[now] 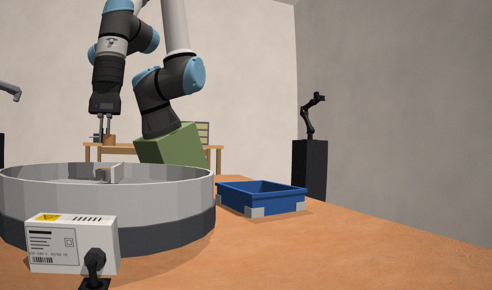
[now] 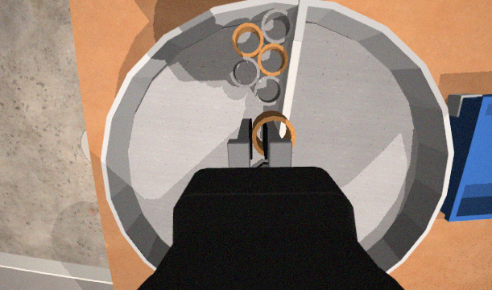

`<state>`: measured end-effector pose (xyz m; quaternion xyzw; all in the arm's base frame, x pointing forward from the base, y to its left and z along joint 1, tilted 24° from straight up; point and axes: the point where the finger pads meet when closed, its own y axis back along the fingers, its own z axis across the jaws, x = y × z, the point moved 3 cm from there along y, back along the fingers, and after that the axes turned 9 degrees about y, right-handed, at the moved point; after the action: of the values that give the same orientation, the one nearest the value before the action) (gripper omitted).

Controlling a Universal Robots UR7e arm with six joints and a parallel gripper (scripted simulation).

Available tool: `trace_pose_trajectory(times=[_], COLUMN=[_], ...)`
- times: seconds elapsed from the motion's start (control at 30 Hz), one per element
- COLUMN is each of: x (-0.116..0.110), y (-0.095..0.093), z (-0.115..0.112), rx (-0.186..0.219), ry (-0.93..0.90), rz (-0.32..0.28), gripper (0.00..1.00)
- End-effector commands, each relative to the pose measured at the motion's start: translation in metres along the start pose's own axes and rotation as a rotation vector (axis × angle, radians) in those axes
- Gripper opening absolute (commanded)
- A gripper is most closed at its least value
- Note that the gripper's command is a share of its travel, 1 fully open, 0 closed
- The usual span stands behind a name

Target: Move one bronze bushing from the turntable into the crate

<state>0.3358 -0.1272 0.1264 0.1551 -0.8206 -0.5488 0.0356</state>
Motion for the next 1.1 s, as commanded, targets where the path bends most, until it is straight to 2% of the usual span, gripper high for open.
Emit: trace_pose_trajectory(times=[0.0,0.03,0.2,0.6,0.77,1.07], x=[-0.001,-0.001,-0.03,-0.03,-0.056,-0.056], y=[0.004,0.004,0.002,0.002,0.003,0.003], z=[-0.001,-0.001,0.05,0.05,0.1,0.1], rx=[0.0,0.0,-0.001,-0.001,-0.009,-0.009], ry=[0.001,0.001,0.0,0.0,0.009,0.009], rz=[0.0,0.0,0.001,0.001,-0.003,-0.003], gripper=[0.0,0.0,0.0,0.0,0.0,0.0])
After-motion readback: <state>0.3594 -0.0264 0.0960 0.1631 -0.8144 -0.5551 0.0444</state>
